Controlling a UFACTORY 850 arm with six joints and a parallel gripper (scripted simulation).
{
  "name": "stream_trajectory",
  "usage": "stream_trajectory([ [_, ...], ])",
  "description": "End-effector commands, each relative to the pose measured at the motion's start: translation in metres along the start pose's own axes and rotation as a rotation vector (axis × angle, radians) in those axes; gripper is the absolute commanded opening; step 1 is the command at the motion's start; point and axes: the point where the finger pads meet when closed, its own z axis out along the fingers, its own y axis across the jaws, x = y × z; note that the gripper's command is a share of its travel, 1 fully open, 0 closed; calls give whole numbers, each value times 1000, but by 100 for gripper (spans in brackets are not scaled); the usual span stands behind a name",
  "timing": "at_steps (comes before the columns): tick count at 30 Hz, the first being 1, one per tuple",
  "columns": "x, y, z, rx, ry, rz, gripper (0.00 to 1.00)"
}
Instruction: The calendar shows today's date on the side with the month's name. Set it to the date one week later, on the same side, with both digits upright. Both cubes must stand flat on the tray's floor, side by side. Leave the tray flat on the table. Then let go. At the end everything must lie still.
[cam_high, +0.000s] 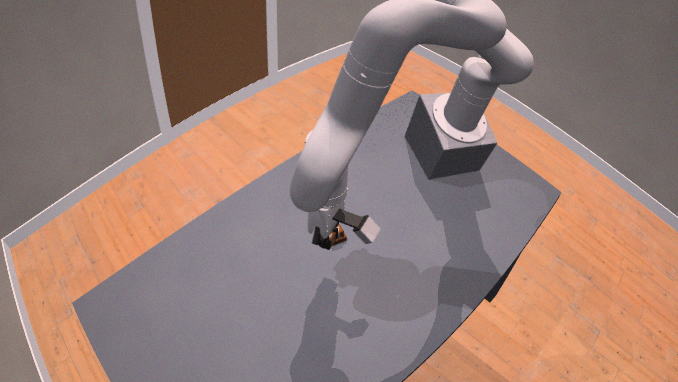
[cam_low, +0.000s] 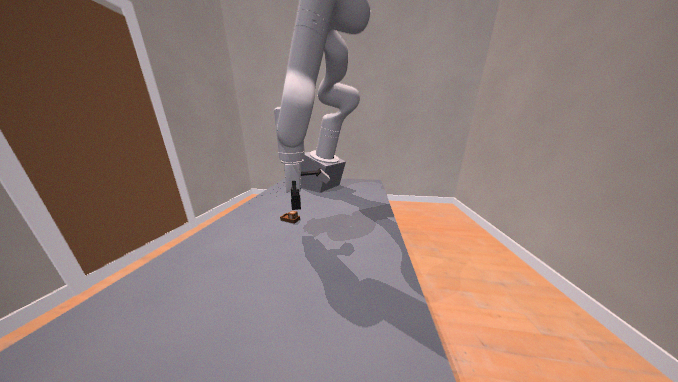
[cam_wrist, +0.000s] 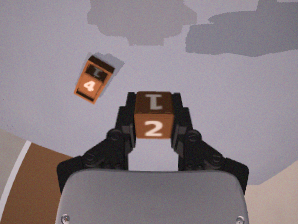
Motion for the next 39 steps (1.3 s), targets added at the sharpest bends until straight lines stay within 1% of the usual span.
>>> stream_trajectory([
  [1,5,-2,-1,-31,-1,-120,27],
  [2,5,-2,-1,-31,-1,-120,27],
  [4,10,-5,-1,-31,-2,-248,27],
  [7,13,-7,-1,-31,-3,-315,27],
  [16,27,-15,-1,-31,-8,-643,27],
  [19,27,-16,-1,-31,-9,-659,27],
  [21,33,-20,-1,-29,-11,-790,27],
  [26,38,-23,-1,-28,-13,-913,27],
  [27,40,-25,-1,-27,-14,-969,27],
  [30,44,-28,-1,-25,-16,-1069,27],
  [31,44,-28,-1,-25,-16,-1071,27],
  [34,48,-32,-1,-23,-18,-1191,27],
  [36,48,-32,-1,-23,-18,-1191,27],
  [39,51,-35,-1,-21,-19,-1269,27],
])
